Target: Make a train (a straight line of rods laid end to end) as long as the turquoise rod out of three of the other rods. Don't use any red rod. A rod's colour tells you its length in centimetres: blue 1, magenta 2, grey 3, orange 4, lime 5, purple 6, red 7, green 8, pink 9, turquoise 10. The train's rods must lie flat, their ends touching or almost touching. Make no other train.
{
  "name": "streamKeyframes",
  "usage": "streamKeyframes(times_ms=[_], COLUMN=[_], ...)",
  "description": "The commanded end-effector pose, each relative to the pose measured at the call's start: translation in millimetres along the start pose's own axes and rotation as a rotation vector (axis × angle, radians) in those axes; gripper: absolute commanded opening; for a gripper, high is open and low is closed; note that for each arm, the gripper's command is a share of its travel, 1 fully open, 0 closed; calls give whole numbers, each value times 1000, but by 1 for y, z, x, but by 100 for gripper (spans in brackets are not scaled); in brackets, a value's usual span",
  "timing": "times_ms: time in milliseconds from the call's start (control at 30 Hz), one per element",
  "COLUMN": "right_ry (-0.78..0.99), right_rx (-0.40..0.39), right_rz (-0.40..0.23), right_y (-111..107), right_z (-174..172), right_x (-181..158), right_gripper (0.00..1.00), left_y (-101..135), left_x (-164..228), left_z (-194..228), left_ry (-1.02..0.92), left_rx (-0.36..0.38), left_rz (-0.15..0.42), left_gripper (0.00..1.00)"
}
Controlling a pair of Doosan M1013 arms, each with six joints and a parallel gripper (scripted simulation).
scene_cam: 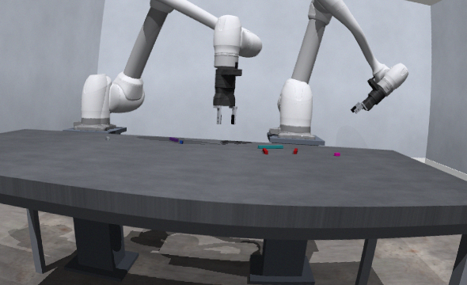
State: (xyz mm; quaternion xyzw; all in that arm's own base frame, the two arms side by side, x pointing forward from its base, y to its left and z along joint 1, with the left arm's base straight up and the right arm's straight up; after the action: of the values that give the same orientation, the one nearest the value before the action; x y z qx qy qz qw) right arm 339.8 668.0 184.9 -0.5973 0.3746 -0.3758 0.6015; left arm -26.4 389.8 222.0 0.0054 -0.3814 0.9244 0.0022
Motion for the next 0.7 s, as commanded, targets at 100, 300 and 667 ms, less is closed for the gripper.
streamKeyframes(times_ms=[100,300,667], right_ry=[-172,-278,-277], right_rx=[-9,-8,-7], right_rz=[0,1,2], right_y=[7,15,14], right_z=[50,79,79], right_x=[-58,-93,-91], right_gripper=[100,100,100], left_y=[2,2,2], left_x=[2,2,2], left_z=[2,2,2], left_ry=[-2,-2,-2], left_rx=[-3,-3,-3], left_rz=[0,0,0], left_gripper=[100,100,100])
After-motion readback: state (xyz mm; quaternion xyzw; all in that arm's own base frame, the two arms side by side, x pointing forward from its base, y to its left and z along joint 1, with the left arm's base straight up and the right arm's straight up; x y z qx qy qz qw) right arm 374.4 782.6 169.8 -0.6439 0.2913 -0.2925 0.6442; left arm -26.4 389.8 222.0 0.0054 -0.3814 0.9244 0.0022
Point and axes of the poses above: on each arm, the point where the finger pads meet when closed, its own y axis out along the fingers, its own x axis across the jaws, z = x × y, the point moved 9 cm from there along -y, back along the fingers, and after that the axes turned 2 degrees about y, right-handed, at the moved point
